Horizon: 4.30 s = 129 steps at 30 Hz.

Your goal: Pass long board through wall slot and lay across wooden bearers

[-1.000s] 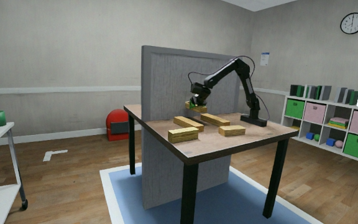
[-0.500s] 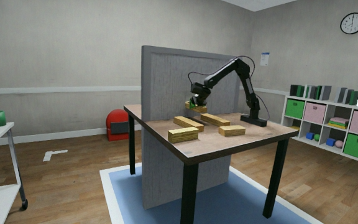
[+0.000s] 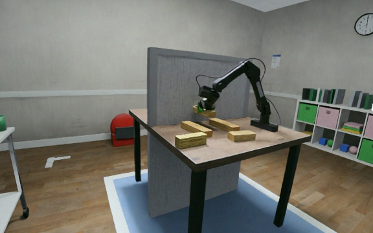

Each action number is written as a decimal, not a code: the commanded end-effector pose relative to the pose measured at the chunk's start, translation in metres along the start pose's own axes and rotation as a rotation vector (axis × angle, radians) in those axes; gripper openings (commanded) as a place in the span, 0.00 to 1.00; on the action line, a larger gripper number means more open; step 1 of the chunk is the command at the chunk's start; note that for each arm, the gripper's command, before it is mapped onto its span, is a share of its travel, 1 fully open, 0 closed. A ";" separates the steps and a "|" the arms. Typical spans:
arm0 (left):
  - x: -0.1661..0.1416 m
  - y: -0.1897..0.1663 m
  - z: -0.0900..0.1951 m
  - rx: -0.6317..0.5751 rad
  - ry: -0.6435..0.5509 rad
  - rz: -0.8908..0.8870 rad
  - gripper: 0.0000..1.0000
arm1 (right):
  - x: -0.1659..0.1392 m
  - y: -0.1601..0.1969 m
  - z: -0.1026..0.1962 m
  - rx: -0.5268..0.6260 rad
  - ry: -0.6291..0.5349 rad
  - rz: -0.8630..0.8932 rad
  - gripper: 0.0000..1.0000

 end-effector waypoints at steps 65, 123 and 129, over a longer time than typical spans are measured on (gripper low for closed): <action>0.023 0.000 0.013 0.017 -0.058 -0.044 0.00 | -0.080 -0.016 0.155 0.474 -1.787 1.834 0.78; -0.020 0.000 0.053 0.002 -0.052 -0.025 0.00 | -0.097 -0.021 0.166 0.566 -1.924 1.870 0.78; -0.018 0.005 0.068 0.025 -0.064 -0.053 0.00 | -0.097 -0.021 0.166 0.566 -1.924 1.870 0.78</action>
Point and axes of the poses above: on each arm, the point where the finger pads meet when closed, its own z axis back along the fingers, its own y axis across the jaws, x = y × z, the point moved 8 cm from there along z, back along the fingers, and after that the axes turned 6 degrees about z, right-handed, at the moved point
